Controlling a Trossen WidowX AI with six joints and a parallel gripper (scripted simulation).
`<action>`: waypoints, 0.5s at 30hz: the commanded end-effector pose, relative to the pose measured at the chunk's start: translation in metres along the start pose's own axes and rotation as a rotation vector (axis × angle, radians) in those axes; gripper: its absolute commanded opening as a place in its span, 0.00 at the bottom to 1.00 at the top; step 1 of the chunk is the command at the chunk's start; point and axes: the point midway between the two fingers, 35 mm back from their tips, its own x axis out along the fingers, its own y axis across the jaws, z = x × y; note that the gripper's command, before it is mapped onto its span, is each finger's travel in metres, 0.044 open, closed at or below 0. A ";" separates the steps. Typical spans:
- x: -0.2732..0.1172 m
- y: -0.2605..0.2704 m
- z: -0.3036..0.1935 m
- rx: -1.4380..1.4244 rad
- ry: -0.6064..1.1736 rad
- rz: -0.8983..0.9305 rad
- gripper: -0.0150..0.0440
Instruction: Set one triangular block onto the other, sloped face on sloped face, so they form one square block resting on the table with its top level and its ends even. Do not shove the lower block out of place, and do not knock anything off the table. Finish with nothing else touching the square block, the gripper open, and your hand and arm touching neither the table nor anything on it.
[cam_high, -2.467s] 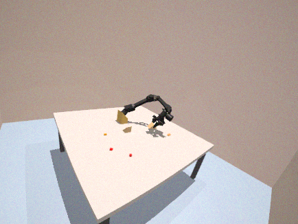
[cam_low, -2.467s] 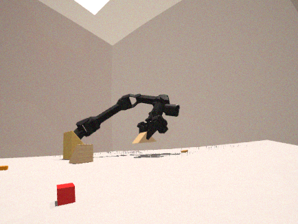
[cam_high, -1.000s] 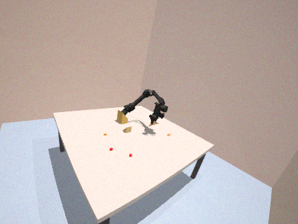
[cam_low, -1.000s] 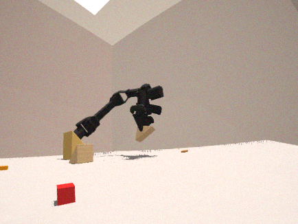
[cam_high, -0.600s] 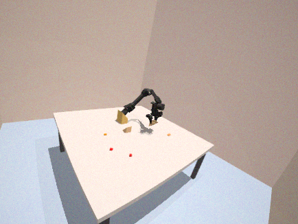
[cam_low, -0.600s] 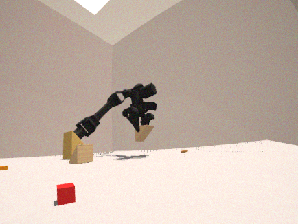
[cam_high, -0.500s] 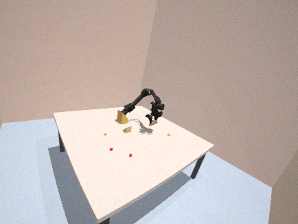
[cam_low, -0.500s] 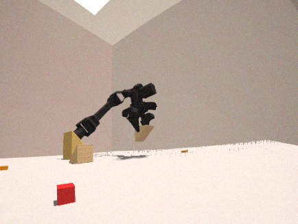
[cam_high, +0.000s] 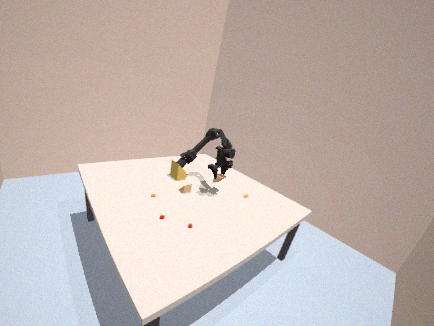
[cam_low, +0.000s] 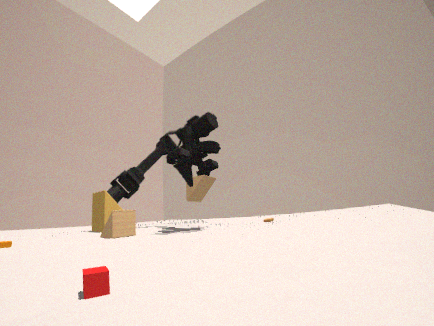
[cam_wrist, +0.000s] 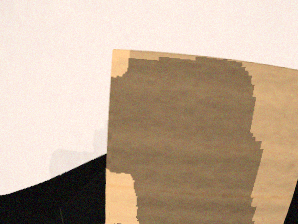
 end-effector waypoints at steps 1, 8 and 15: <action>-0.004 -0.022 -0.004 0.011 0.005 -0.024 0.25; -0.012 -0.053 -0.012 0.025 0.007 -0.055 0.25; -0.021 -0.083 -0.024 0.028 0.013 -0.078 0.25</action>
